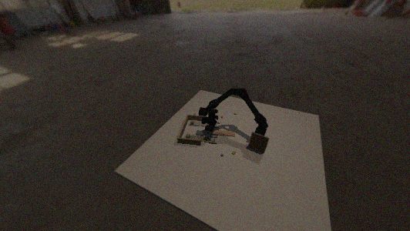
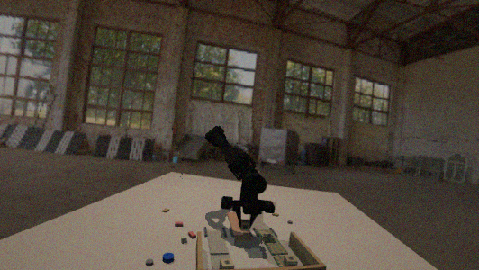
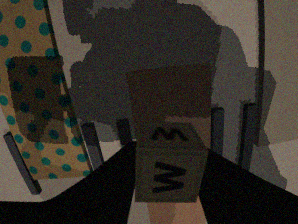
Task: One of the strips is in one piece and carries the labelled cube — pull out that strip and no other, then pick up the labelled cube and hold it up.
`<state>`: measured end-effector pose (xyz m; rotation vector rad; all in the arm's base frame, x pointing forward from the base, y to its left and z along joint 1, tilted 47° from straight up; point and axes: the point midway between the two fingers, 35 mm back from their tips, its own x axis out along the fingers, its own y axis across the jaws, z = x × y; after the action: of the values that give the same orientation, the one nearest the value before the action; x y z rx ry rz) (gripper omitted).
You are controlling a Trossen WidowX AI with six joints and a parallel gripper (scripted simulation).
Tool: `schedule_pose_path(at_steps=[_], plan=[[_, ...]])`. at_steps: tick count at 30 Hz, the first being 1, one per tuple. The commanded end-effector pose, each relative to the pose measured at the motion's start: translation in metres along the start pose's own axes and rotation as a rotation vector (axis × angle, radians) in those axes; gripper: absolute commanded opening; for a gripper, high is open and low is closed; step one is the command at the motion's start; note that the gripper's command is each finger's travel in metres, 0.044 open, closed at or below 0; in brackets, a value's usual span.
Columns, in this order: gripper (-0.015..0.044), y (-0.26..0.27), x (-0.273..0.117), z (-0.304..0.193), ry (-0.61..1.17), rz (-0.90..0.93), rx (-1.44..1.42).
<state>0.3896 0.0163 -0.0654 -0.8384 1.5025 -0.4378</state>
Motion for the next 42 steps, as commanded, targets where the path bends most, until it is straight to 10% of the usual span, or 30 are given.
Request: schedule_pose_path(at_steps=[1, 42], plan=[[0.0000, 0.002, -0.014, -0.017, -0.004, 0.003, -0.001], [0.0000, 0.010, -0.058, -0.086, -0.001, 0.004, -0.006]])
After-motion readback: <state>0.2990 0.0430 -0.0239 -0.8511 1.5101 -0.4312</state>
